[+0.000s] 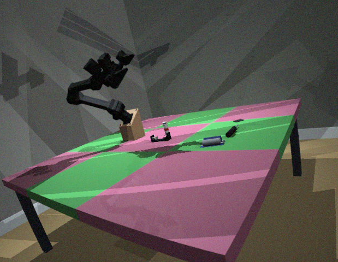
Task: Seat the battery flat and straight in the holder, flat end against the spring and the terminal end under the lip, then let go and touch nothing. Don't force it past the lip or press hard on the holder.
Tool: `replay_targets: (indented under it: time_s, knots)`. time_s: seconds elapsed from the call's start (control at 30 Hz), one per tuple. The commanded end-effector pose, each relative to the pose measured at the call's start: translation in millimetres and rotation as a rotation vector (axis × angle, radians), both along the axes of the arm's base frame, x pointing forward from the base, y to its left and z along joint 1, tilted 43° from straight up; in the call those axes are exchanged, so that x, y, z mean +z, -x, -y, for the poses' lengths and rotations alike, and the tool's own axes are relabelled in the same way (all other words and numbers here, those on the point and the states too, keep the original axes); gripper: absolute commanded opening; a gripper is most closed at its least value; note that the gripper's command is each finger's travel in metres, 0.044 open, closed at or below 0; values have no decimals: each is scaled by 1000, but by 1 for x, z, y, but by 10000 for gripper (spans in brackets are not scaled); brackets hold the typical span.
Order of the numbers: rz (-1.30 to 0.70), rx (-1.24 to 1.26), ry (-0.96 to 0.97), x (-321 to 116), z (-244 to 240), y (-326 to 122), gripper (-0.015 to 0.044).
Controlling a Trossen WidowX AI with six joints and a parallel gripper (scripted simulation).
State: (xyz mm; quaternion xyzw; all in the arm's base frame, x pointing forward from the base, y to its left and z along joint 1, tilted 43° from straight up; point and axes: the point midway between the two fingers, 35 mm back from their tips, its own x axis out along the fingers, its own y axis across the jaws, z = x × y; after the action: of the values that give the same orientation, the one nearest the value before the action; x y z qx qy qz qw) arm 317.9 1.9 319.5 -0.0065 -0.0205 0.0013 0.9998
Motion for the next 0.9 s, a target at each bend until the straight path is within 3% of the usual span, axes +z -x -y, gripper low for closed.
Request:
replay_targets:
  time_s: [0.0, 0.23, 0.47, 0.67, 0.77, 0.87]
  knots:
    - [-16, -1, -9, -4, -1, -2, 374]
    - [-599, -118, -226, -142, -23, -26, 190]
    - [-1129, -443, -201, -262, -34, 23, 6]
    - [-1381, -794, 52, -307, -23, 84, 0]
    - [-1417, -921, 194, -311, -16, 104, 0]
    - [-1418, -930, 205, -311, -16, 105, 0]
